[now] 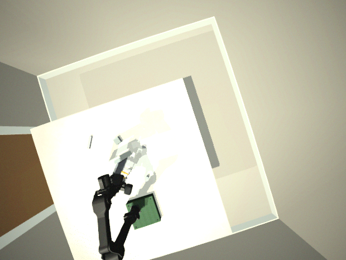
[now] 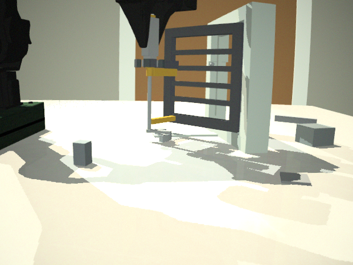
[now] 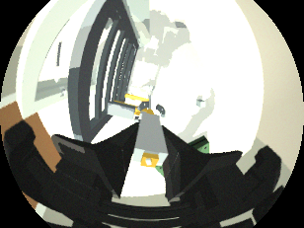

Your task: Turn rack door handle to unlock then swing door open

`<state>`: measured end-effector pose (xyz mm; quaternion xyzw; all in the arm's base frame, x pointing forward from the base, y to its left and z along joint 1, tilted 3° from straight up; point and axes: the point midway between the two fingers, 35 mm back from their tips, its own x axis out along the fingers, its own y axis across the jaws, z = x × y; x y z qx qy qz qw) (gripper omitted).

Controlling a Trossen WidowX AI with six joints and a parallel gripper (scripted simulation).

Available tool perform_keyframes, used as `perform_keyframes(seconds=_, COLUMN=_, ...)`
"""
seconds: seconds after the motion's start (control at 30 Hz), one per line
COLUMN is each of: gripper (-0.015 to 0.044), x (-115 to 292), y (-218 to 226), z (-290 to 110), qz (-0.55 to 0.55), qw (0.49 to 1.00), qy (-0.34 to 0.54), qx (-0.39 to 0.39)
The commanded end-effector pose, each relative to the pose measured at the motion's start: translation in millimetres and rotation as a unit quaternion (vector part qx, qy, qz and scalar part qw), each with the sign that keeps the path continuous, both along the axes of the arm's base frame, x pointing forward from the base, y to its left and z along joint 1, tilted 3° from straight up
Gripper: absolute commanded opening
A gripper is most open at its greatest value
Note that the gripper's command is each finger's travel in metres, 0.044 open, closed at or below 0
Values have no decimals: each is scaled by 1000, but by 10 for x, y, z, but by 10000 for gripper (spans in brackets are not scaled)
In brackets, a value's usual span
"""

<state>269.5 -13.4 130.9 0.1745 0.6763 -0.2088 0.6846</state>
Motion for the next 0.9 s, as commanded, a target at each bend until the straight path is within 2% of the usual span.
perform_keyframes(seconds=0.0, gripper=8, x=-4, y=-45, z=7, qz=36, qw=999, qy=-4, qx=1)
perform_keyframes(seconds=0.87, gripper=8, x=-34, y=-533, z=31, qz=218, qw=976, qy=6, qx=-2)
